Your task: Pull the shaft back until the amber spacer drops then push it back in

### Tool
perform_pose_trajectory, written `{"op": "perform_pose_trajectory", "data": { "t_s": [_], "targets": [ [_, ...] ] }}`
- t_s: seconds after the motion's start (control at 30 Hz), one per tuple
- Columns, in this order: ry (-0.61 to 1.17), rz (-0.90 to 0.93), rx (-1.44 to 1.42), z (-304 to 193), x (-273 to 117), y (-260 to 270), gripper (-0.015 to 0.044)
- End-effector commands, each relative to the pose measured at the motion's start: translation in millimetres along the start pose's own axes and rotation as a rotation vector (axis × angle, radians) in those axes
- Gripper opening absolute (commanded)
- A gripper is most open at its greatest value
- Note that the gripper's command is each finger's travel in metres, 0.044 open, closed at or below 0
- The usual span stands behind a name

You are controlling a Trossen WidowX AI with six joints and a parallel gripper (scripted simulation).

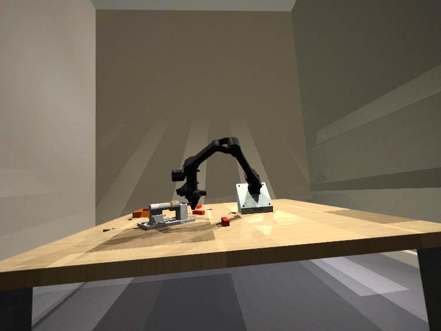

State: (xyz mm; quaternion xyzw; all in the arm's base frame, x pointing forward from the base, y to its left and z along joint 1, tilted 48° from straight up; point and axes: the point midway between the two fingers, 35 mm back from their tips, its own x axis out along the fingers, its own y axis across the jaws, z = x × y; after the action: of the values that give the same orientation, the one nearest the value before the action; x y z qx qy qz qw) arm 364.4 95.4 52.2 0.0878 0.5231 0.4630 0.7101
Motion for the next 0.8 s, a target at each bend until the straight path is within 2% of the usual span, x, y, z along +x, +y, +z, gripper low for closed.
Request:
{"op": "perform_pose_trajectory", "data": {
  "t_s": [0.0, 0.77],
  "targets": [
    [0.0, -0.003, -0.007, -0.4, -0.5, 0.2, 0.0],
    [0.0, -0.003, -0.007, -3.1, -0.4, 0.1, 0.0]
  ]
}}
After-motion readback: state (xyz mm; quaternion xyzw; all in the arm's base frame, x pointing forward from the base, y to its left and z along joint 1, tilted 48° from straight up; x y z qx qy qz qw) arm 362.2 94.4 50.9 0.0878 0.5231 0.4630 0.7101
